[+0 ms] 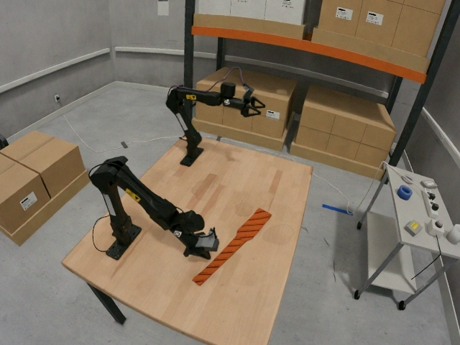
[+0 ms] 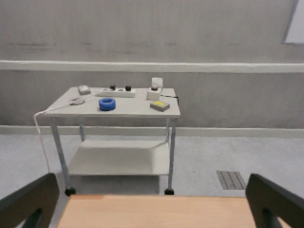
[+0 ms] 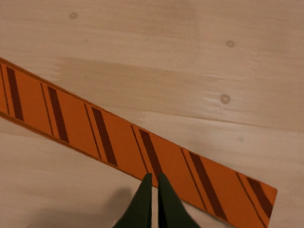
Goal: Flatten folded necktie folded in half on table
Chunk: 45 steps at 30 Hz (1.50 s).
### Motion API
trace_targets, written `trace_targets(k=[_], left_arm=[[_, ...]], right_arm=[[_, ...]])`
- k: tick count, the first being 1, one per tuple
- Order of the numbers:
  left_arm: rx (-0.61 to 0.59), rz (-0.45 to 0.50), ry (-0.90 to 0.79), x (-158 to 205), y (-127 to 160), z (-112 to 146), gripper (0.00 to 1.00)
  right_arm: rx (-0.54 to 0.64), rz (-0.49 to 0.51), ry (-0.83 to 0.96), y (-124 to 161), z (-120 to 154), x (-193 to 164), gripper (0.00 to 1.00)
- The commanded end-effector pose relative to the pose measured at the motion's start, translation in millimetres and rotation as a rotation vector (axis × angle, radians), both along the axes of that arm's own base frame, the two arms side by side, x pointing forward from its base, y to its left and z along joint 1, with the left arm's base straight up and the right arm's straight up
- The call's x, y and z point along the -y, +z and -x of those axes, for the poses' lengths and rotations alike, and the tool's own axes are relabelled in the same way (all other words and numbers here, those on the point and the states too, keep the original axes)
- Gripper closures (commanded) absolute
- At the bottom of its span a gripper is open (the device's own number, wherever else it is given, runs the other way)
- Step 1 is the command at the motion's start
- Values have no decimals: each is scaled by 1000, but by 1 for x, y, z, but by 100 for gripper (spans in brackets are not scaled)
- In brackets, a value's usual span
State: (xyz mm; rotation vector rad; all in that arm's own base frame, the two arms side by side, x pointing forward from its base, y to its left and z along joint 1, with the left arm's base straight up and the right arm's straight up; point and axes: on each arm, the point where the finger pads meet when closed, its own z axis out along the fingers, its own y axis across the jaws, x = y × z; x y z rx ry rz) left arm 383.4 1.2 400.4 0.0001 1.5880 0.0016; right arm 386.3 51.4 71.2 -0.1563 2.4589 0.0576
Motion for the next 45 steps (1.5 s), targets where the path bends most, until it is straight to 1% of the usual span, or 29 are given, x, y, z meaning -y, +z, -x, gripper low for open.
trace_targets(k=[1, 45], left_arm=[[0, 0, 0, 0, 0, 0, 0], [0, 0, 0, 0, 0, 0, 0]], right_arm=[[20, -1, -6, 9, -8, -2, 96], [20, -1, -6, 15, -12, 1, 96]])
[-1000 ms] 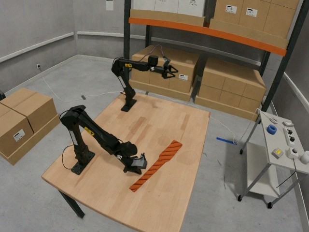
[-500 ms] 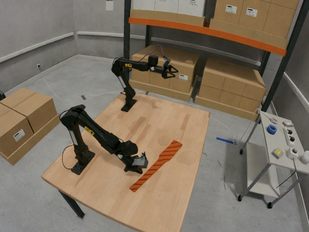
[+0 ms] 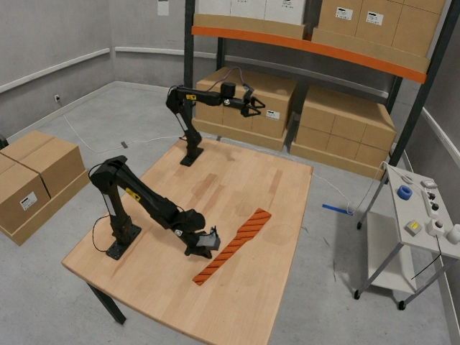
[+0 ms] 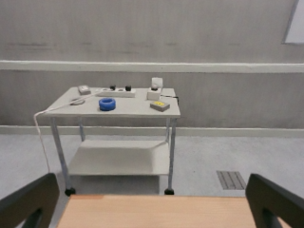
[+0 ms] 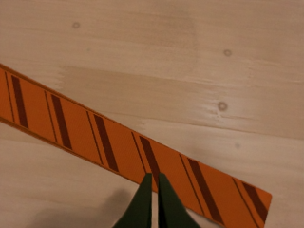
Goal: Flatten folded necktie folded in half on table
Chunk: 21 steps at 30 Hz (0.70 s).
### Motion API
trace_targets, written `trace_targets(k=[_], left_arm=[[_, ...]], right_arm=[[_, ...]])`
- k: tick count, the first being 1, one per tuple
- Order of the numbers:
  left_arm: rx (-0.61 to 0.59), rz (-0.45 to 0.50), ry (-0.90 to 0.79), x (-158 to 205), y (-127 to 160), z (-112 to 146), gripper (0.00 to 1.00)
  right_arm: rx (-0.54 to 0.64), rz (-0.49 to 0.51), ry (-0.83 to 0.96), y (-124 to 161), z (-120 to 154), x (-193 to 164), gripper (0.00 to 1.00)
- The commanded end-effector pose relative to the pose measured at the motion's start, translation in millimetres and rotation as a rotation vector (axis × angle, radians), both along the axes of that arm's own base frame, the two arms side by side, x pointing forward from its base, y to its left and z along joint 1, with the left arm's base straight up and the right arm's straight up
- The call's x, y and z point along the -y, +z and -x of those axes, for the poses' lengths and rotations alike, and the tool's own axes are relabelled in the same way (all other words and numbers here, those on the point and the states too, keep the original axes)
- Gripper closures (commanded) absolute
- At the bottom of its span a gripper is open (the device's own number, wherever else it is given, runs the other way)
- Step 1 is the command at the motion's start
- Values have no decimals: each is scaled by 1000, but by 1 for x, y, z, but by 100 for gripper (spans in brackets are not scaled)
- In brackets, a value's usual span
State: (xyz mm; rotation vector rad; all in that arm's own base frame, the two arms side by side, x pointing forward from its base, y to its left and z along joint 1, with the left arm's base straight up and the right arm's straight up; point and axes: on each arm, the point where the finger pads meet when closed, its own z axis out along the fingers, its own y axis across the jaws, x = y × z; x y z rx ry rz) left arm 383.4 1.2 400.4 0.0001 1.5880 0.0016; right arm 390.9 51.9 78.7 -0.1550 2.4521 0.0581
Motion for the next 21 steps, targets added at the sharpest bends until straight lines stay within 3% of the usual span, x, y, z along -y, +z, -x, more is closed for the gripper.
trace_targets(k=[1, 21], left_arm=[[0, 0, 0, 0, 0, 0, 0], [0, 0, 0, 0, 0, 0, 0]], right_arm=[[13, 0, -5, 7, -7, 2, 96], [13, 0, -5, 5, -7, 6, 96]])
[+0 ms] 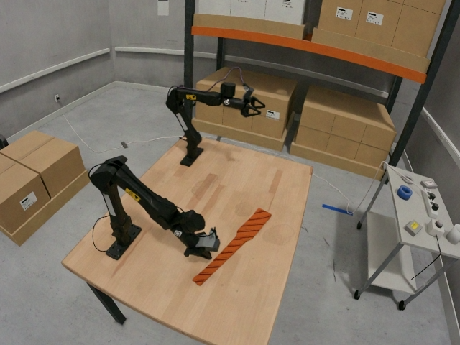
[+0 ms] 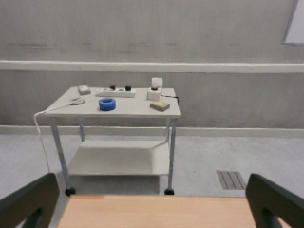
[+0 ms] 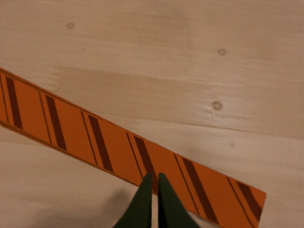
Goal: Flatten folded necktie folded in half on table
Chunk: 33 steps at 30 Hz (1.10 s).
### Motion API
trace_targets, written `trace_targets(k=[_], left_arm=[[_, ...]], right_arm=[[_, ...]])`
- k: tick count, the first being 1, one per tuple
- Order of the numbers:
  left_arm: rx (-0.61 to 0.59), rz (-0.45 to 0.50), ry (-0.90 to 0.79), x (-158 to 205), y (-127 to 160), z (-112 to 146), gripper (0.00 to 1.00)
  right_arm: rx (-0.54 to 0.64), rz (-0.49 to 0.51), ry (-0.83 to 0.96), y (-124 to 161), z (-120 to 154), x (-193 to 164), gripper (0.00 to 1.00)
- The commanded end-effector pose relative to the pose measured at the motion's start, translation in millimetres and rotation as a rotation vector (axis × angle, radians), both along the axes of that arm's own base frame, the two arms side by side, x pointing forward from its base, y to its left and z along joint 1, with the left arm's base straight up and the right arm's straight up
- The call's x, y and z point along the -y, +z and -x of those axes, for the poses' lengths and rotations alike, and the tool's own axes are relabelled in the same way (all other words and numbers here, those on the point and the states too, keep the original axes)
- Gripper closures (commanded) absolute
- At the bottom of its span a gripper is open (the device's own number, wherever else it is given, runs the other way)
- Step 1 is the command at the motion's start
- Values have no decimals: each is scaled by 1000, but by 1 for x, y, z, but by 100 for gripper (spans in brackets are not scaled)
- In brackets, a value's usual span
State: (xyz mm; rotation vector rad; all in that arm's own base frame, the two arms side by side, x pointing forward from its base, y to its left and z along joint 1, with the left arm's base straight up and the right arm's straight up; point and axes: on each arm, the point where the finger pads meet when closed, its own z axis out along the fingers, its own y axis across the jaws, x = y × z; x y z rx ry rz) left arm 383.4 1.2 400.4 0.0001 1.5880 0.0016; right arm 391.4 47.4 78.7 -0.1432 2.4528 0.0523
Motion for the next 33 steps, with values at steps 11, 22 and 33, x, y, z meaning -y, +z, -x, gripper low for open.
trace_targets(k=[11, 22, 33], left_arm=[[0, 0, 0, 0, 0, 0, 0], [0, 0, 0, 0, 0, 0, 0], [0, 0, 0, 0, 0, 0, 0]], right_arm=[[13, -1, 5, 5, -6, 2, 96], [13, -1, 5, -1, -6, 2, 96], [13, -1, 5, -13, -6, 2, 96]])
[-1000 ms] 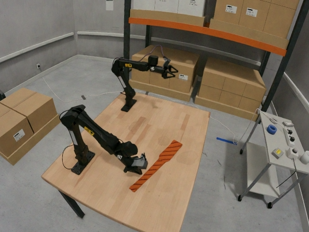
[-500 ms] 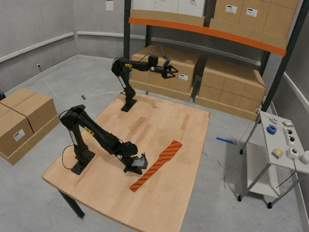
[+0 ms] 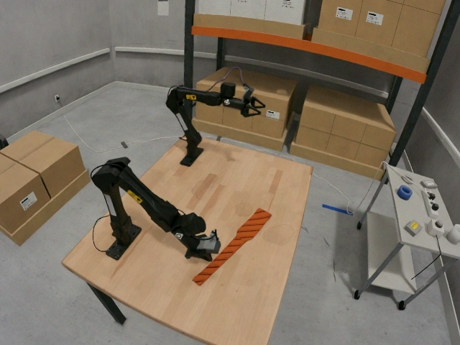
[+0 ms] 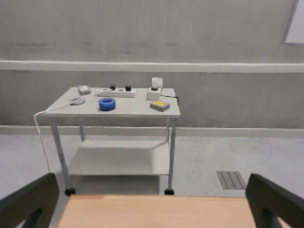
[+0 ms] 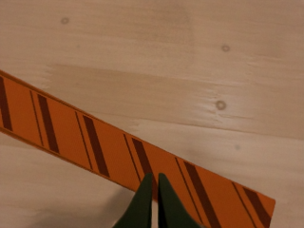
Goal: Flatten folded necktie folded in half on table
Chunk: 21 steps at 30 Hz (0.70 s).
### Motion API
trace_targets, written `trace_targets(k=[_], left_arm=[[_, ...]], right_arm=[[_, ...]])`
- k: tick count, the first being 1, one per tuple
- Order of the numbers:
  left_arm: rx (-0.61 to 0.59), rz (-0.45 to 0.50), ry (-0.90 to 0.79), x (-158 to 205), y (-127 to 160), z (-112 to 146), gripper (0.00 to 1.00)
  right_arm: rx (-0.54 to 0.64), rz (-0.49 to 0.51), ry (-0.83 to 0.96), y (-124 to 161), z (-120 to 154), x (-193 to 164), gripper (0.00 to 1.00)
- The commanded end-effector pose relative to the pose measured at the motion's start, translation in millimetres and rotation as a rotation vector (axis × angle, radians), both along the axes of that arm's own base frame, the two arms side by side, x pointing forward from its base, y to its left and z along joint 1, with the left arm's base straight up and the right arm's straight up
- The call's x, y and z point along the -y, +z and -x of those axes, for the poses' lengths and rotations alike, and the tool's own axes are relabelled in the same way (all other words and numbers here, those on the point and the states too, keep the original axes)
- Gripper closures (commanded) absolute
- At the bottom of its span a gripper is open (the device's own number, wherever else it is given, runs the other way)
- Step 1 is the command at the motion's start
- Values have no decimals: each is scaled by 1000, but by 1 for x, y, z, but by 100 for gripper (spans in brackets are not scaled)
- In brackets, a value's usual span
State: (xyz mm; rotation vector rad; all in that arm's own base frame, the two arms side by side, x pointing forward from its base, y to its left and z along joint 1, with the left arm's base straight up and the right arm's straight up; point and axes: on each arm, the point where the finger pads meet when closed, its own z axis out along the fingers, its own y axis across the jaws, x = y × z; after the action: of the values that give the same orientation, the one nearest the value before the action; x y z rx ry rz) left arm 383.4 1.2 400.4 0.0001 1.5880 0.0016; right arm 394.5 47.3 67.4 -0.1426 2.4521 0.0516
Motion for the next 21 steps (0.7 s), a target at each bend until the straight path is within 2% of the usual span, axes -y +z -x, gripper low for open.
trace_targets(k=[1, 21], left_arm=[[0, 0, 0, 0, 0, 0, 0], [0, 0, 0, 0, 0, 0, 0]], right_arm=[[12, -1, 5, -3, -3, 1, 96], [12, -1, 5, -30, -3, 1, 96]])
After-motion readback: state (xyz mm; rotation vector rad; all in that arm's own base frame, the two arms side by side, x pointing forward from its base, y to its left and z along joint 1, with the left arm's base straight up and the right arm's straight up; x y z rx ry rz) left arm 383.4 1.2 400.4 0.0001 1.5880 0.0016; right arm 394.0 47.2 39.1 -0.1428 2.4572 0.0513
